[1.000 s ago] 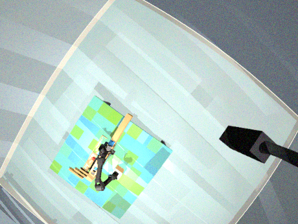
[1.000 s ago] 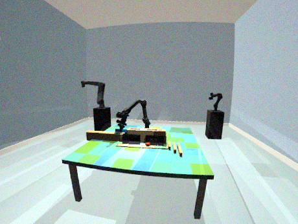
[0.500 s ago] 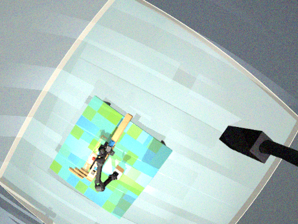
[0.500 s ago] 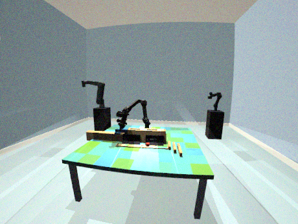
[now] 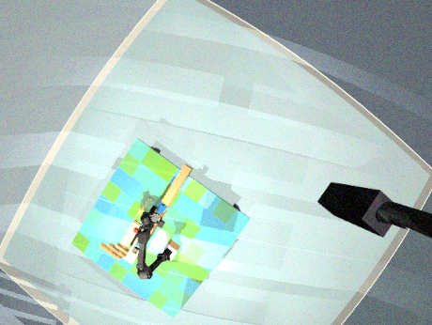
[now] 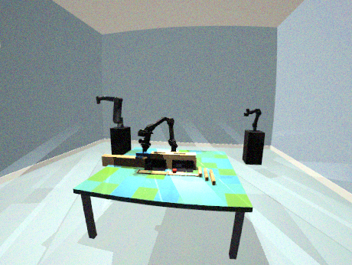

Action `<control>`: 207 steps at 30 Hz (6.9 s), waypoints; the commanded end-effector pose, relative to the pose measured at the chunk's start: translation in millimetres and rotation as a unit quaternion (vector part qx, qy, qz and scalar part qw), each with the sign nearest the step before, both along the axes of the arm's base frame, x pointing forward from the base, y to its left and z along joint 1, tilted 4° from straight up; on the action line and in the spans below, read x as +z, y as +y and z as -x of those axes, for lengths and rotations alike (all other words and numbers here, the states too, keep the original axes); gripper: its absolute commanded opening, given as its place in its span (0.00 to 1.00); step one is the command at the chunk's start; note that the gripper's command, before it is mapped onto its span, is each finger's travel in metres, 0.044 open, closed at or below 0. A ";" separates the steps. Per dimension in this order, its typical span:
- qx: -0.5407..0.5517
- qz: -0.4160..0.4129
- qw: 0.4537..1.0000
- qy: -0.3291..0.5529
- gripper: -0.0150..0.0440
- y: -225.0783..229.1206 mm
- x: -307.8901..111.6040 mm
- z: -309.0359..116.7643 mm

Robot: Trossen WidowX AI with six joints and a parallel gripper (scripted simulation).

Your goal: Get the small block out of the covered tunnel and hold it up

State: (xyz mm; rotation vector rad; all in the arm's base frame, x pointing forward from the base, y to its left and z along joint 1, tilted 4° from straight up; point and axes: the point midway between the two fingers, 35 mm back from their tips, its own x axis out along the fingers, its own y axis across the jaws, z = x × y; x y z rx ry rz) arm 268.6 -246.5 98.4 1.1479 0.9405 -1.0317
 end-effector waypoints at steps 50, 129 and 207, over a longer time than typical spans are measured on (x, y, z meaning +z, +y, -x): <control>-0.001 -0.002 1.000 -0.002 0.25 17.3 -35.3 -1.6; -0.003 -0.001 1.000 -0.002 0.38 2.0 -32.0 -2.4; -0.003 -0.001 1.000 -0.002 0.78 2.0 -32.0 -2.4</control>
